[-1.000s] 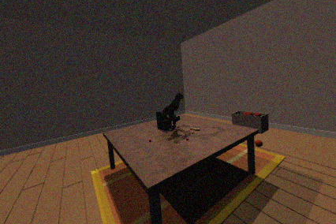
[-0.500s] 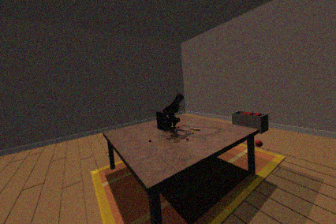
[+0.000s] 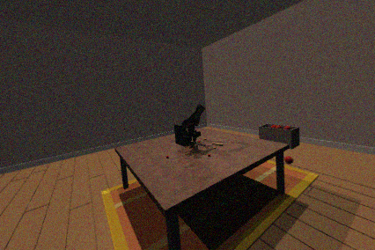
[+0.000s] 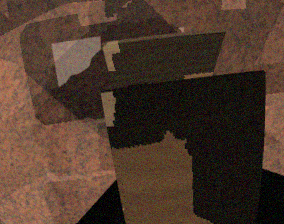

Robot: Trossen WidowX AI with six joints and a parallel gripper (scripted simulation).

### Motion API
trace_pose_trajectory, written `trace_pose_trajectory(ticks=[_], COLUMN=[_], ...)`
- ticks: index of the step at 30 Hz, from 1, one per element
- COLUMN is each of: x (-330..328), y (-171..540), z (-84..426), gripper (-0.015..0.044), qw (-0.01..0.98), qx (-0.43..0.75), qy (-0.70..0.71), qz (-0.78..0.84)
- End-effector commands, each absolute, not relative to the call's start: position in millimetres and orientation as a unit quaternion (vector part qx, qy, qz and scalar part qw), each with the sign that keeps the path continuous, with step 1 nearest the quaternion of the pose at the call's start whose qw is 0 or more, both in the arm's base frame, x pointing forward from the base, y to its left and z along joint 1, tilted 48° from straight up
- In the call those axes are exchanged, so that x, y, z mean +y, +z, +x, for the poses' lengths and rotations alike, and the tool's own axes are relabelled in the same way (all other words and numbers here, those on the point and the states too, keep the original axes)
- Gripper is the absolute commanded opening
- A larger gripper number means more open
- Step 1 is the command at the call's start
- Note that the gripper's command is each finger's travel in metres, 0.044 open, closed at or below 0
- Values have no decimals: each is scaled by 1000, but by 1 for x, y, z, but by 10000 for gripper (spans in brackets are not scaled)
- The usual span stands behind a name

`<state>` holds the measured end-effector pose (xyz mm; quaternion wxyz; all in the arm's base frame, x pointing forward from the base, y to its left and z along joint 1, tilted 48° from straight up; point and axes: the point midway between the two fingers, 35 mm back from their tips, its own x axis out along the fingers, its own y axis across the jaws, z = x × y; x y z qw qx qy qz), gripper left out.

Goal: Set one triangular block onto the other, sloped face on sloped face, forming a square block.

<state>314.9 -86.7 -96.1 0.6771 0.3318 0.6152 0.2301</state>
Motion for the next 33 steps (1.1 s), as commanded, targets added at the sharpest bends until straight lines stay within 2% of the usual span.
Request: trace_pose_trajectory(ticks=[1,33], x=[-86,-75], y=[-97,-108], z=[315,324], gripper=[0,0], qw=[676,676], qx=[615,615], qy=[231,232], qz=[334,334])
